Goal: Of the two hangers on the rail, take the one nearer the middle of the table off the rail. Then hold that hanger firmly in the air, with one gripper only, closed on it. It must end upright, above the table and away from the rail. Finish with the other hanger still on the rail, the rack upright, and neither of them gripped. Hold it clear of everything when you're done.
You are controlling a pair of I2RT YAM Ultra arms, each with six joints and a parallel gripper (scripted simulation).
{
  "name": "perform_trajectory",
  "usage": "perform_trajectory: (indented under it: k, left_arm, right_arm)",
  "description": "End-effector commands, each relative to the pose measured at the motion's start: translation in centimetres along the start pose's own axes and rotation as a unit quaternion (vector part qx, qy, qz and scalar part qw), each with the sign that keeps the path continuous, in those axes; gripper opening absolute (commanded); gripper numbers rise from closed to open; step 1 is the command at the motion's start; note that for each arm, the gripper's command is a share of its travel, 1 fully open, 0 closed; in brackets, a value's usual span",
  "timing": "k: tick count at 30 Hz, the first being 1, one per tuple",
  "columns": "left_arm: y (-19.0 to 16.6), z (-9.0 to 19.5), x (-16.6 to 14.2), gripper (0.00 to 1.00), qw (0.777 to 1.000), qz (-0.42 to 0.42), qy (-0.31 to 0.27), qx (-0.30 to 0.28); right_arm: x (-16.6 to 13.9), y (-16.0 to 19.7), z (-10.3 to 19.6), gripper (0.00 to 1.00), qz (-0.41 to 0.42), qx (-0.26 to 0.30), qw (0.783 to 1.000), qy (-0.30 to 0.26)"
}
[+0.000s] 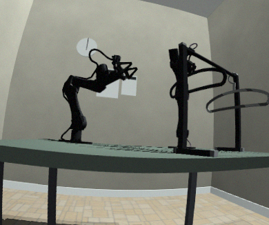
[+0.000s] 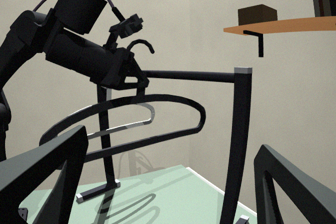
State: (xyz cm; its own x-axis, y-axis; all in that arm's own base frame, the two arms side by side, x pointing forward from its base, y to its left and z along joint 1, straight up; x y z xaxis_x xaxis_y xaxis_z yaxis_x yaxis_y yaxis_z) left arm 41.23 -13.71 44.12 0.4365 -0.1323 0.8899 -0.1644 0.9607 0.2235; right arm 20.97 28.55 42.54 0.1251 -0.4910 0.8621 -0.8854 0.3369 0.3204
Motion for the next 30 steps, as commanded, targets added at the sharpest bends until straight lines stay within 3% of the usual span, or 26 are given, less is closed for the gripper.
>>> perform_trajectory:
  k: [1,7,23,26,30]
  left_arm:
    - [1.1,3.2,-0.2,0.00,1.000,0.020,-0.012,0.012]
    - [1.0,6.1,-0.6,0.00,0.999,0.031,-0.018,0.018]
    - [0.5,7.3,-1.7,0.00,0.998,0.032,-0.016,0.058]
    - [0.5,7.3,-1.7,0.00,0.998,0.032,-0.016,0.059]
    - [0.5,7.3,-1.7,0.00,0.998,0.032,-0.016,0.059]
  right_arm:
    - [1.3,0.7,0.0,1.00,0.004,0.010,1.000,-0.022]
    - [1.3,0.7,0.0,1.00,0.004,0.010,1.000,-0.022]
    - [1.5,1.0,-0.2,1.00,0.003,0.017,1.000,-0.019]
    - [1.0,0.9,-0.2,1.00,0.000,0.017,1.000,-0.008]
    - [-0.4,0.9,0.5,1.00,-0.010,0.023,0.998,0.054]
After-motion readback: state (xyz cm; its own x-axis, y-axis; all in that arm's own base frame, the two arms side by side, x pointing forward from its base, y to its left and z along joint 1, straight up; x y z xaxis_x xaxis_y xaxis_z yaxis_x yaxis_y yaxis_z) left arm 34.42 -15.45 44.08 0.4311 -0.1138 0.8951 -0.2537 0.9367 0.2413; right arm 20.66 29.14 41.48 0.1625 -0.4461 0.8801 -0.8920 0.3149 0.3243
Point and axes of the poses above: on each arm, the point where the finger pads meet when closed, its own z axis back along the fingers, its own y axis across the jaws, x = y × z, the point moved 1 cm from there along z, back along the fingers, and after that the axes turned 13 degrees about -z, right-handed, at the moved point
